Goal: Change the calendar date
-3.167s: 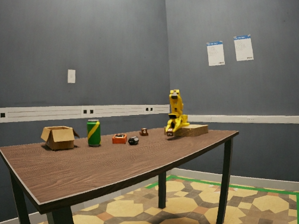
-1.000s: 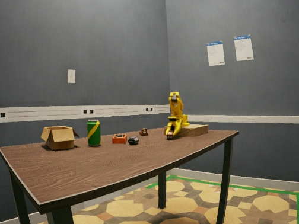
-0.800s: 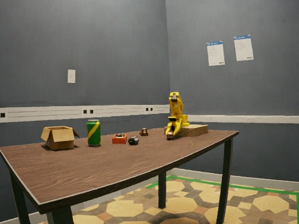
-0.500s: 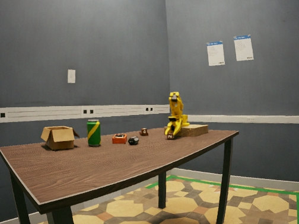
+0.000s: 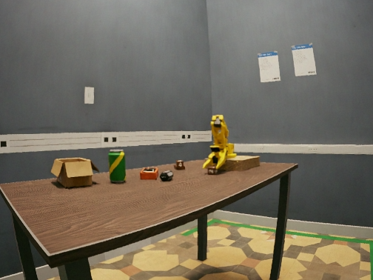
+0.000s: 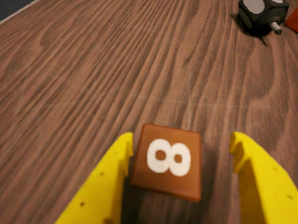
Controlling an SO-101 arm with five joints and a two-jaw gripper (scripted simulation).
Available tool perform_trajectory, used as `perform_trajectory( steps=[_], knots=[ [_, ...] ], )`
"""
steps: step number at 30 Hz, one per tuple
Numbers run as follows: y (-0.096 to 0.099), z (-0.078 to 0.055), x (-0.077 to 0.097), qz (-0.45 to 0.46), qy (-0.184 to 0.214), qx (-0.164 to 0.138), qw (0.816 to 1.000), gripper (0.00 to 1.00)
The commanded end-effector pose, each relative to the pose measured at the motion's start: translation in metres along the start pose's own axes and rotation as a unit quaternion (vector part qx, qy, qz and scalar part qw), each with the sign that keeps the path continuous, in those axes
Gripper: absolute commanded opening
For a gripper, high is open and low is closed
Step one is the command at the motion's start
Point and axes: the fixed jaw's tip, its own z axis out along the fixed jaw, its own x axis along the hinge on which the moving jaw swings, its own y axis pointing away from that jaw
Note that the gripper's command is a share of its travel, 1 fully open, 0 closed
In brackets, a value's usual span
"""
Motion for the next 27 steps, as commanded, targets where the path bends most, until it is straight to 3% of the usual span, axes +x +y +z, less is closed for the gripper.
perform_trajectory(
  steps=[1,11,16,21,27],
  knots=[
    [-0.001,0.001,0.000,-0.004,-0.003,0.002,1.000,0.36],
    [-0.001,-0.001,0.000,0.016,-0.001,0.002,1.000,0.36],
    [0.000,-0.008,-0.002,0.114,0.010,0.001,0.993,0.36],
    [0.001,-0.018,-0.004,0.241,0.025,0.004,0.970,0.36],
    [0.001,-0.019,-0.004,0.246,0.026,0.006,0.969,0.36]
  ],
)
